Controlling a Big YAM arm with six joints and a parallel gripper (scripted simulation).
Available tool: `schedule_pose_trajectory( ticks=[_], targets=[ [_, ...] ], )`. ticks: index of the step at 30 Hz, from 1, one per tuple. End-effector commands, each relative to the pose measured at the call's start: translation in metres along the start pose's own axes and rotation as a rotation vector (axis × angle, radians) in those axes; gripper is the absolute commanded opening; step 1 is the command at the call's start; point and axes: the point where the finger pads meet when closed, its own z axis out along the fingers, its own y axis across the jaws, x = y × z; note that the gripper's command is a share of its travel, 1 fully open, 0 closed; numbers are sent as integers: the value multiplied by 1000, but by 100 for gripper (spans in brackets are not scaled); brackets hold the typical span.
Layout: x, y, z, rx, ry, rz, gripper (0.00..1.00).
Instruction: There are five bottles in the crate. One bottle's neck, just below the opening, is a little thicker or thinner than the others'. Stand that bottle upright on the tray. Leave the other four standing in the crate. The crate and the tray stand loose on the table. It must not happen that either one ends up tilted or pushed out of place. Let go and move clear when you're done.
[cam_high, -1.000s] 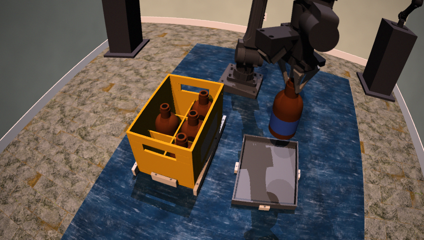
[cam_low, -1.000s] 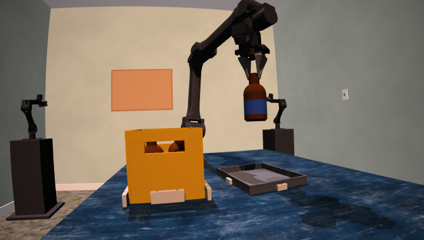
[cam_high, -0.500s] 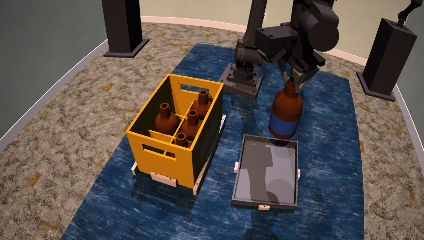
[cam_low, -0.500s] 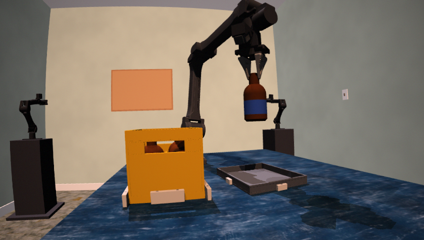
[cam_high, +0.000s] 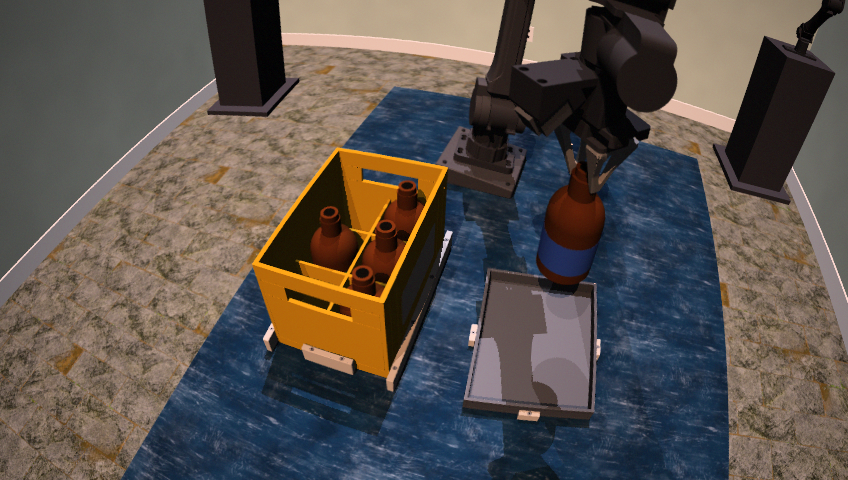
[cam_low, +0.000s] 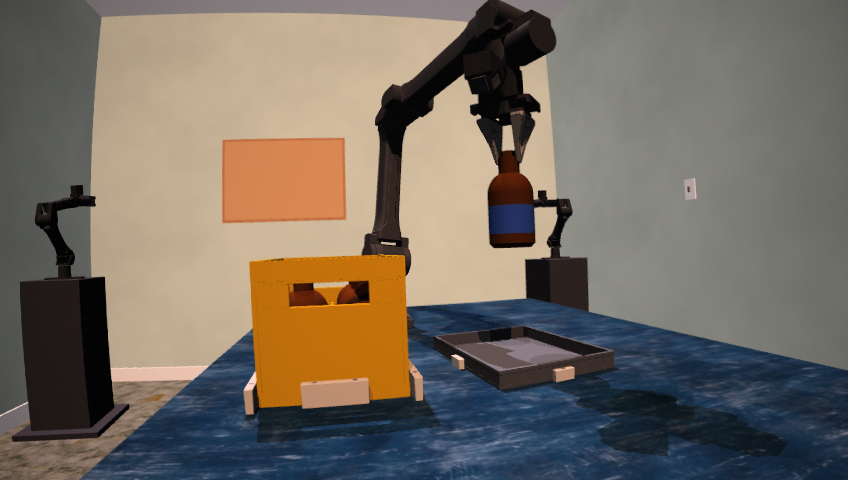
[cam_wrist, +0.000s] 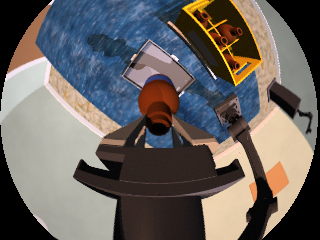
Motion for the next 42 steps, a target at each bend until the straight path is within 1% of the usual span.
schedule_pose_trajectory(
  ticks=[1,4,5,6,7,8,10,13,14,15,16,19,21,22,23,24,27,31,33,36,38,39,41,42],
  targets=[
    [2,3,-4,-23,-17,1,0],
    [2,4,-4,-27,-19,1,0],
    [-2,15,-25,-78,-47,-6,0],
    [-2,15,-25,-80,-48,-6,0],
    [0,12,-18,-69,-42,-5,0],
    [3,3,2,-28,-19,-1,0],
    [2,4,10,-19,-14,1,0],
    [1,4,16,-21,-15,3,0],
    [0,7,11,-37,-24,1,0],
    [0,8,11,-41,-26,0,0],
    [3,4,19,-29,-19,0,0],
    [2,4,29,-23,-16,0,0],
    [2,4,29,-23,-16,0,0],
    [-6,16,8,-77,-45,0,0],
    [-5,14,15,-67,-40,1,0],
    [1,3,34,-30,-20,4,0],
    [1,6,52,-10,-9,0,0],
    [-1,5,63,-12,-10,6,0],
    [-1,9,59,-36,-23,2,0],
    [3,5,76,-19,-13,-3,0],
    [3,5,76,-19,-13,-3,0],
    [-8,20,57,-69,-40,3,0],
    [-2,3,85,-19,-14,9,0],
    [-1,4,91,-13,-10,7,0]
  ],
)
